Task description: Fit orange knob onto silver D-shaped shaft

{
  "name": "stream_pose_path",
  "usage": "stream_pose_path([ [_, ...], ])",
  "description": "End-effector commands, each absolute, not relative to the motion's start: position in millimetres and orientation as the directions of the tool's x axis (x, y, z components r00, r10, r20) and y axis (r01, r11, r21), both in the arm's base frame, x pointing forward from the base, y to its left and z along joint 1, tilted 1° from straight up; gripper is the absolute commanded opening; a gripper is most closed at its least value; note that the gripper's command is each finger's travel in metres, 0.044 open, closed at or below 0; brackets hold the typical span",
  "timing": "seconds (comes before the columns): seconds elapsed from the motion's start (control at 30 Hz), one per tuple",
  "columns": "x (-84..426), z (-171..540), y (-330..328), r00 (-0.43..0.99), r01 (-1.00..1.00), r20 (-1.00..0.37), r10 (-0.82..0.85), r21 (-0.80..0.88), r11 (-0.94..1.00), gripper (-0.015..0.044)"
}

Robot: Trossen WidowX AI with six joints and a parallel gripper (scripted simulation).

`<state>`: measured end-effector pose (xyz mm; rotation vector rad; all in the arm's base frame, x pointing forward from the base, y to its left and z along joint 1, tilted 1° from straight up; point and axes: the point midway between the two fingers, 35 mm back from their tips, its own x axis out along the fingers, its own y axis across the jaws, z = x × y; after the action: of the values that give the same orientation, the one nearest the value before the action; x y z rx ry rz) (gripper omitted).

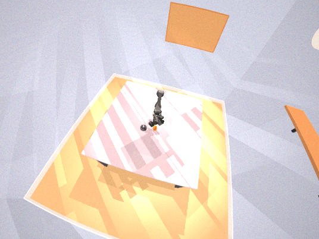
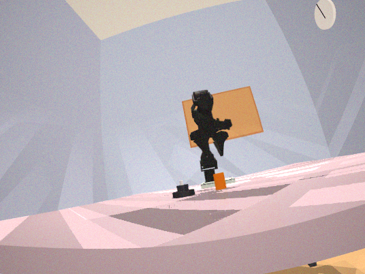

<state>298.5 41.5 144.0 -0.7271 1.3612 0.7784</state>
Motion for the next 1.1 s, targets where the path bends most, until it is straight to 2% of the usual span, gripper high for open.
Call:
stream_pose_path([
  [0.0,297.8,146.0,39.5,0.031,-0.83,-0.999,0.024,-0.012,0.558,0.044],
  [0.17,297.8,146.0,39.5,0.031,-0.839,-0.999,0.024,-0.013,0.544,0.044],
  [0.33,297.0,144.9,40.7,0.031,-0.987,-0.999,0.024,-0.026,0.161,0.044],
  [0.4,296.8,144.7,40.9,0.031,-0.995,-0.999,0.024,-0.028,0.095,0.044],
  [0.8,297.2,144.7,38.4,0.031,-0.995,-0.999,0.024,-0.028,0.095,0.044],
  [1.07,298.2,110.9,39.2,0.031,-0.995,-0.999,0.024,-0.028,0.095,0.044],
])
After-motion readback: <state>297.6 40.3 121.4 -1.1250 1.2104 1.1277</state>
